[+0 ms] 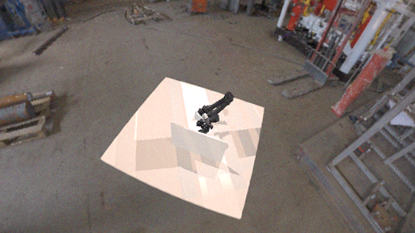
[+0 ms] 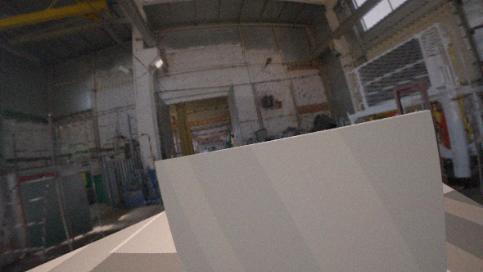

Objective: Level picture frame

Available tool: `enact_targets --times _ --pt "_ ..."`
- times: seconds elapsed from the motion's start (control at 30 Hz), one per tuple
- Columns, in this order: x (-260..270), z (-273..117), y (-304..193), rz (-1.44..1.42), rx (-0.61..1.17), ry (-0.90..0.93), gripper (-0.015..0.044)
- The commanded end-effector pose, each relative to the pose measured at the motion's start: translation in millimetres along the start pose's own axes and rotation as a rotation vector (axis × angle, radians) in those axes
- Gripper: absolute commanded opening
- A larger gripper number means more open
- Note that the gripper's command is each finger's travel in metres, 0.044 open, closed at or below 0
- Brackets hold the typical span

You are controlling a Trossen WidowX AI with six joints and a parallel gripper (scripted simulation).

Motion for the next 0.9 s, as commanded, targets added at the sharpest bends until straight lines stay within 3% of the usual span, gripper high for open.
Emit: enact_targets --times 0.0,0.87 --pt "2.7 0.5 0.8 0.004 -0.004 0.01 0.0" --pt "1.1 0.5 2.7 0.004 -0.004 0.01 0.0"
Point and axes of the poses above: the point midway between the two fingers, 35 mm back from their tips, its own z axis out along the fingers, its own x axis across the jaws, y = z × x, the point moved 4 cm from there along -z, back along the fingers
